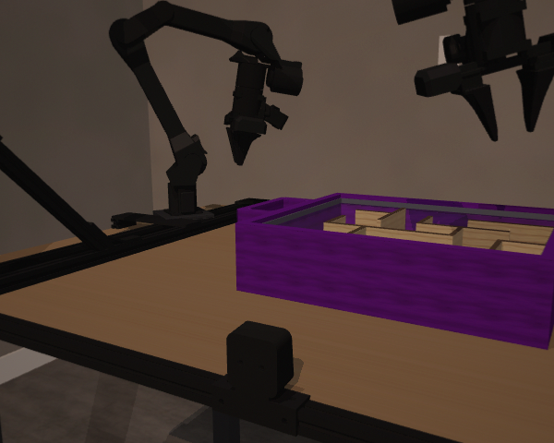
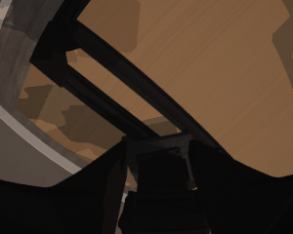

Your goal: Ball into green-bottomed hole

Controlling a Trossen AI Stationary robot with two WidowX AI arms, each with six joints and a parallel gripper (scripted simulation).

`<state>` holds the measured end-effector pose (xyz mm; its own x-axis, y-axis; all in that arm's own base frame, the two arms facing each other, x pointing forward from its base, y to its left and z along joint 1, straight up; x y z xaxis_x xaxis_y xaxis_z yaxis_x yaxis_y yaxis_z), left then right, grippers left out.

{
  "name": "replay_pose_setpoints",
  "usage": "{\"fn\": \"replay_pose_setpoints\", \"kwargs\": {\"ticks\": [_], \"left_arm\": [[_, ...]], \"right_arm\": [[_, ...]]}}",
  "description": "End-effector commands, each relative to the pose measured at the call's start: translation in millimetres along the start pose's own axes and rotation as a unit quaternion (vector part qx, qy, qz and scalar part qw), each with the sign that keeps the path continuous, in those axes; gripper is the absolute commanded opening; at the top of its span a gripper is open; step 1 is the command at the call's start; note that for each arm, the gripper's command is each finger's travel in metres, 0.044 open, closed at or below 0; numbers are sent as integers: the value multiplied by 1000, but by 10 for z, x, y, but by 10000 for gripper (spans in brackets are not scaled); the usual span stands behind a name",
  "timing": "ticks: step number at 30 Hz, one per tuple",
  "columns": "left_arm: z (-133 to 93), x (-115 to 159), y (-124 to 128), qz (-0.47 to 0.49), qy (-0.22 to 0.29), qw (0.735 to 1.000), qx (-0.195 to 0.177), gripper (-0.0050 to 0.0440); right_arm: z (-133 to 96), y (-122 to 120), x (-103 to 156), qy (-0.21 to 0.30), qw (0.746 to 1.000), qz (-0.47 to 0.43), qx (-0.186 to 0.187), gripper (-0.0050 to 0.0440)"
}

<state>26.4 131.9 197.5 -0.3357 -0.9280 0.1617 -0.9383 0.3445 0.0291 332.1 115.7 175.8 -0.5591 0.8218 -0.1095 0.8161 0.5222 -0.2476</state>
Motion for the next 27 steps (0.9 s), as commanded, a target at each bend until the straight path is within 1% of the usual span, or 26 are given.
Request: {"fn": "replay_pose_setpoints", "kwargs": {"ticks": [1, 2, 4, 7, 10, 13, 16, 19, 21, 23, 24, 27], "left_arm": [[-62, -124, -101, -24, -10, 1000, -4, 169], [-78, -164, -143, -34, -12, 999, -5, 169], [-78, -164, -143, -34, -12, 999, -5, 169], [-129, -295, -309, -69, -21, 997, -8, 169], [-175, -414, -510, -106, -31, 994, -10, 169], [-206, -496, -702, -136, -38, 990, -9, 169], [-229, -559, -909, -165, -46, 985, -7, 169], [-245, -601, -1130, -195, -52, 979, -3, 169], [-245, -601, -1130, -195, -52, 979, -3, 169], [-252, -618, -1330, -219, -58, 974, 0, 169], [-254, -619, -1443, -233, -60, 971, 3, 169], [-250, -605, -1681, -260, -64, 963, 9, 169]], "right_arm": [[38, -81, 36, 5, 997, -79, -8, 169], [54, -105, 47, 6, 994, -110, -12, 169], [54, -105, 47, 6, 994, -110, -12, 169], [116, -188, 83, 7, 976, -217, -23, 169], [185, -278, 123, 5, 949, -314, -35, 169], [248, -356, 157, 2, 915, -400, -45, 169], [314, -436, 193, -4, 874, -483, -55, 169], [384, -516, 229, -11, 825, -562, -64, 169], [384, -516, 229, -11, 825, -562, -64, 169], [446, -586, 260, -19, 768, -637, -70, 169], [482, -625, 278, -23, 747, -660, -74, 169], [557, -705, 314, -34, 683, -725, -80, 169]]}}
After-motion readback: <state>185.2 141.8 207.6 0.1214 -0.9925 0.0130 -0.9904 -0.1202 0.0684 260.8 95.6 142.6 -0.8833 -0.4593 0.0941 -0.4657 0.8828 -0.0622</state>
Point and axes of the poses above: on each arm, the point midway between the two fingers, 35 mm back from their tips, its own z axis out along the fingers, its own y axis across the jaws, x = y × z, the point moved 7 cm from there along -z, back along the fingers, and after that the axes turned 5 degrees about z, right-handed, at the moved point
